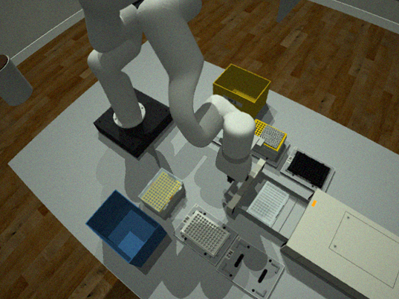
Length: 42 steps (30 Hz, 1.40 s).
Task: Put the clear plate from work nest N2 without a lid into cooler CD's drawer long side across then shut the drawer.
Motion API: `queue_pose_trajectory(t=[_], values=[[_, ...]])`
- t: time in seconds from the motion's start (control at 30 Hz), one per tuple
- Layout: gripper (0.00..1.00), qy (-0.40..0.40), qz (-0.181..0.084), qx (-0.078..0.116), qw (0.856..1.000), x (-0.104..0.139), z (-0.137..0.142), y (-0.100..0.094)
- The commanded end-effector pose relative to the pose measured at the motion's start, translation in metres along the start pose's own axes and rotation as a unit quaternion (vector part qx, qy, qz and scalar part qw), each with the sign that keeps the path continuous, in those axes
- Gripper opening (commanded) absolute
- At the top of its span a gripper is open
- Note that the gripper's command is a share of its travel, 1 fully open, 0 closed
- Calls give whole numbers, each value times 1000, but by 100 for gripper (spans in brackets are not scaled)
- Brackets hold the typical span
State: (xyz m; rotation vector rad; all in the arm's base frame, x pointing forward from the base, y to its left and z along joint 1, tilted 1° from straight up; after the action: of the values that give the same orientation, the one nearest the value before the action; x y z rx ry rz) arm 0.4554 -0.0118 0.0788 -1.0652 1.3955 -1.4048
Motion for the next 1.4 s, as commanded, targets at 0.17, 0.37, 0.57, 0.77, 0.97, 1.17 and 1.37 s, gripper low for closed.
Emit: queue_pose_trajectory(t=[0.17, 0.37, 0.57, 0.77, 0.97, 1.17, 1.37], values=[[0, 0, 8, -1, 1000, -1, 12, -1], [0, 0, 8, -1, 1000, -3, 22, -1], [0, 0, 8, -1, 1000, -5, 29, -1], [0, 0, 8, -1, 1000, -7, 38, -1], [0, 0, 8, -1, 1000, -8, 44, -1], [0, 0, 8, -1, 1000, -10, 51, -1], [0, 0, 8, 0, 1000, -12, 61, -1]])
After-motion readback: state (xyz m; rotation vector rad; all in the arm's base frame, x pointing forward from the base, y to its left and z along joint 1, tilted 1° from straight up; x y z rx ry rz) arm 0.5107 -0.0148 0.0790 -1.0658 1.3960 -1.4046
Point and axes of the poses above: the point where the finger pads meet when closed, its own y axis out along the fingers, its own z axis across the jaws, x = y × z, the point moved 8 cm from there along -y, back along the fingers, and after that the axes turned 12 degrees about y, right-handed, at the moved point
